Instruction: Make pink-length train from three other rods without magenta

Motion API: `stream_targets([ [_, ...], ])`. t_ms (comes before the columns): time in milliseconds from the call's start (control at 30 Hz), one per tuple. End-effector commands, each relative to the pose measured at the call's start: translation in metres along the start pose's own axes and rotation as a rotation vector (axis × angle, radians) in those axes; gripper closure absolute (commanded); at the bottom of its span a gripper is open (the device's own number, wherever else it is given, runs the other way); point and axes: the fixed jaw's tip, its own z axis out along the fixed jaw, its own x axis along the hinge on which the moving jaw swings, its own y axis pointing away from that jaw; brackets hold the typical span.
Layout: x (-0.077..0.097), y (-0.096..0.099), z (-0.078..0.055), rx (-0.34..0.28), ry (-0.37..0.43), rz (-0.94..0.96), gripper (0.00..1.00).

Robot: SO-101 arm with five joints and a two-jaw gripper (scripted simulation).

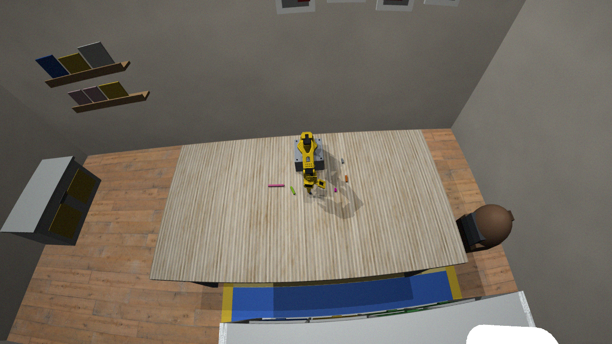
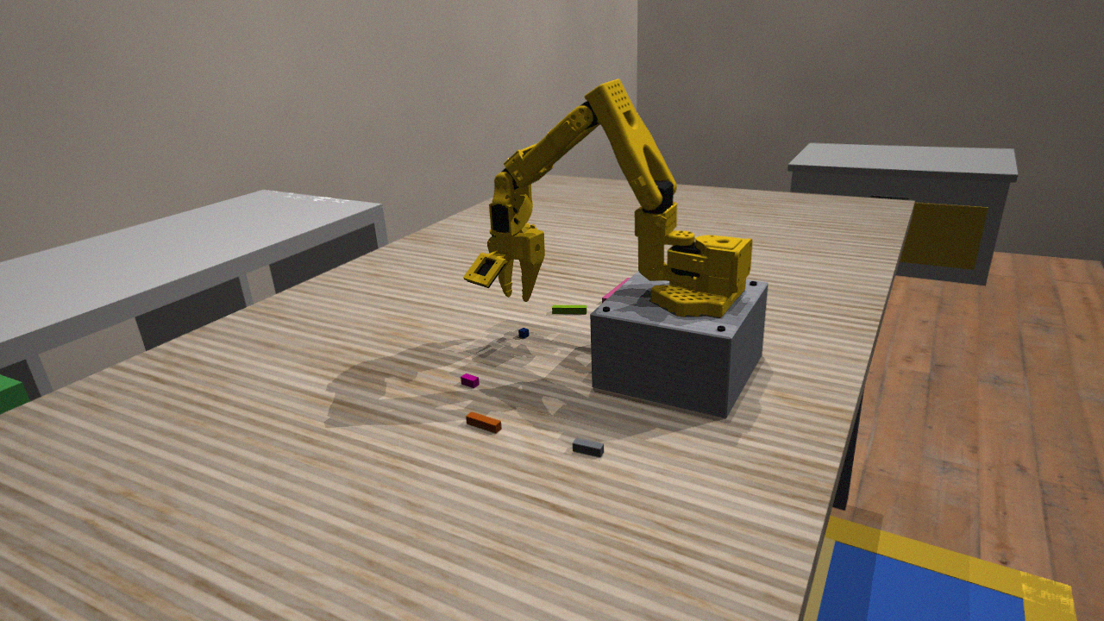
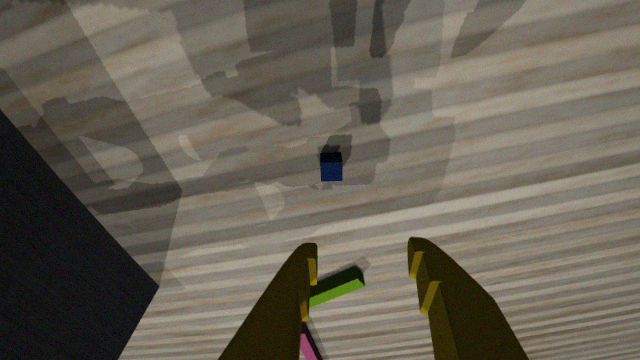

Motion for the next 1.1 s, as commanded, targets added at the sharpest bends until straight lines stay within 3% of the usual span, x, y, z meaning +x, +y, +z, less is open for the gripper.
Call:
stream_targets([
  [0,0.001,0.004,-0.002,-0.015,0.002,0.007,0.83],
  [533,0.004,0.003,-0.001,-0.015,0.002,0.043,0.83],
  [1067,0.051,-0.003,0.002,-0.017,0.009,0.572,0.82],
])
